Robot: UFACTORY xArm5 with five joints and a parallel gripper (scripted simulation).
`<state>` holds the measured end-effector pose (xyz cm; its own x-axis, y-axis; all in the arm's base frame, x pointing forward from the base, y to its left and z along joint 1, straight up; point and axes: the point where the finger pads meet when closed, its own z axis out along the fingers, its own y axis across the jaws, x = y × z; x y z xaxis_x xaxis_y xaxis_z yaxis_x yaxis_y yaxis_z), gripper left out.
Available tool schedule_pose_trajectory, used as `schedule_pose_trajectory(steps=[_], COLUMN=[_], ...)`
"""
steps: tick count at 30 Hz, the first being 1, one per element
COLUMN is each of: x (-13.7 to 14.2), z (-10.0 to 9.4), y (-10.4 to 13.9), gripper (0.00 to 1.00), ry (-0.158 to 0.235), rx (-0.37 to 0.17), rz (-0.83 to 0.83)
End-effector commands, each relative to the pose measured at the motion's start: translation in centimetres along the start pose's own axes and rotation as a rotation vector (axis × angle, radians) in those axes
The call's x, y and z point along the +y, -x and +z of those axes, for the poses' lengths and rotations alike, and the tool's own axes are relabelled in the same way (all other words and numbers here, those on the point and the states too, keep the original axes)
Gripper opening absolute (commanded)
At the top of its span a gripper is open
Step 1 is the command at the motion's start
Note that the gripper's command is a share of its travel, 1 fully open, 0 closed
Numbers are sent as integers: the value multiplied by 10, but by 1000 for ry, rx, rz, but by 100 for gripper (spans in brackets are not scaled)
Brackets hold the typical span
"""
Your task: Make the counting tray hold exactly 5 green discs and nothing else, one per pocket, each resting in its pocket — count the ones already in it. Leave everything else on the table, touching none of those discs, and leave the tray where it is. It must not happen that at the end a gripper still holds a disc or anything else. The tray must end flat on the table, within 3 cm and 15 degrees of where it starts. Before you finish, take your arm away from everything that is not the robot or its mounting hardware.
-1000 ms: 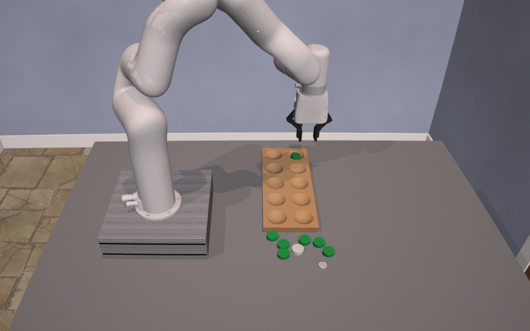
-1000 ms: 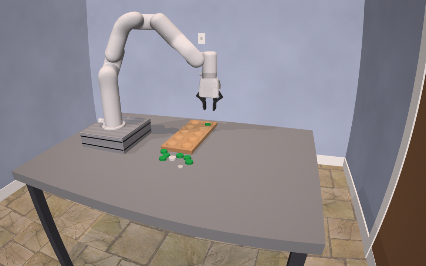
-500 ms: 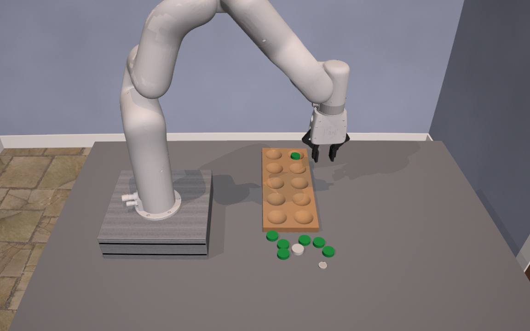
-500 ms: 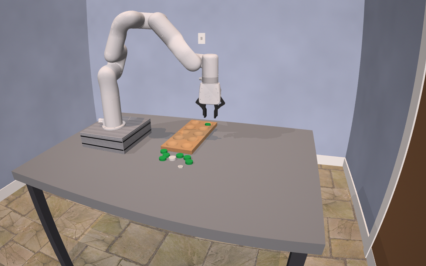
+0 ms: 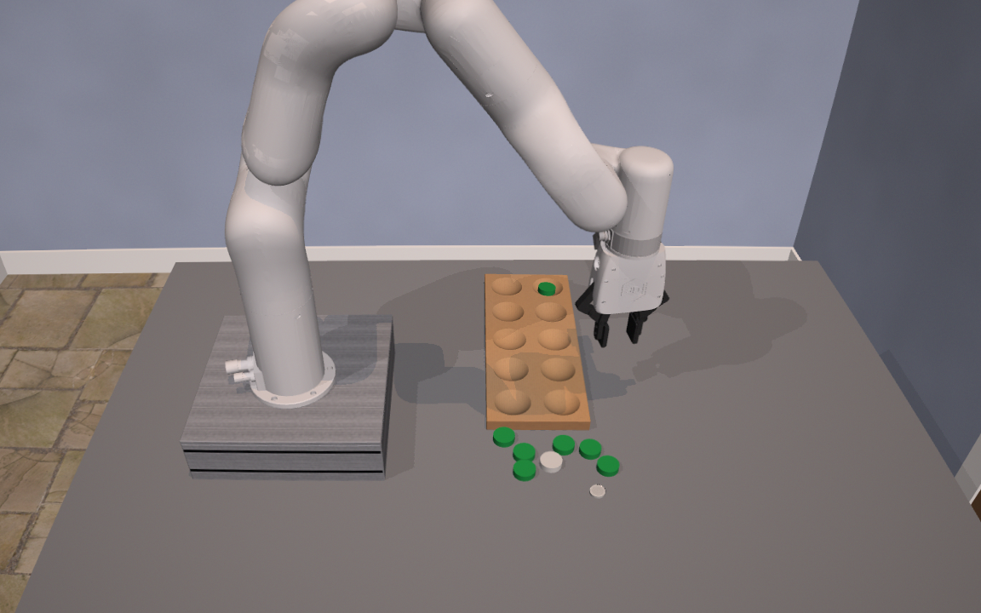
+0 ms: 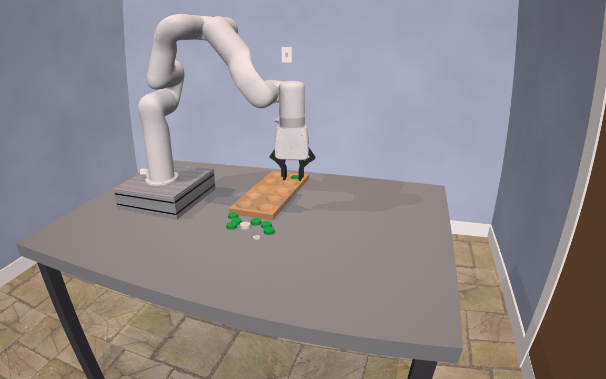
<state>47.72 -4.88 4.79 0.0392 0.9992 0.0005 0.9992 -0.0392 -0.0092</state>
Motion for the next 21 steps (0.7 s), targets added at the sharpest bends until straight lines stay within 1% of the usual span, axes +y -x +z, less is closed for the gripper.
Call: schedule_pose_trajectory(steps=[1, 2, 4, 5, 8, 16, 18, 21], x=[-6, -8, -8, -14, -20, -46, -49, -49], z=[0, 0, 0, 0, 1, 3, 3, 3], y=[41, 49, 49, 70, 87, 142, 148, 149], gripper=[47, 47, 47, 47, 47, 47, 47, 47], ry=[6, 6, 6, 6, 7, 7, 7, 7], rx=[0, 0, 0, 0, 0, 0, 0, 0], rz=[-29, -34, -34, -48, -59, -97, -101, -101])
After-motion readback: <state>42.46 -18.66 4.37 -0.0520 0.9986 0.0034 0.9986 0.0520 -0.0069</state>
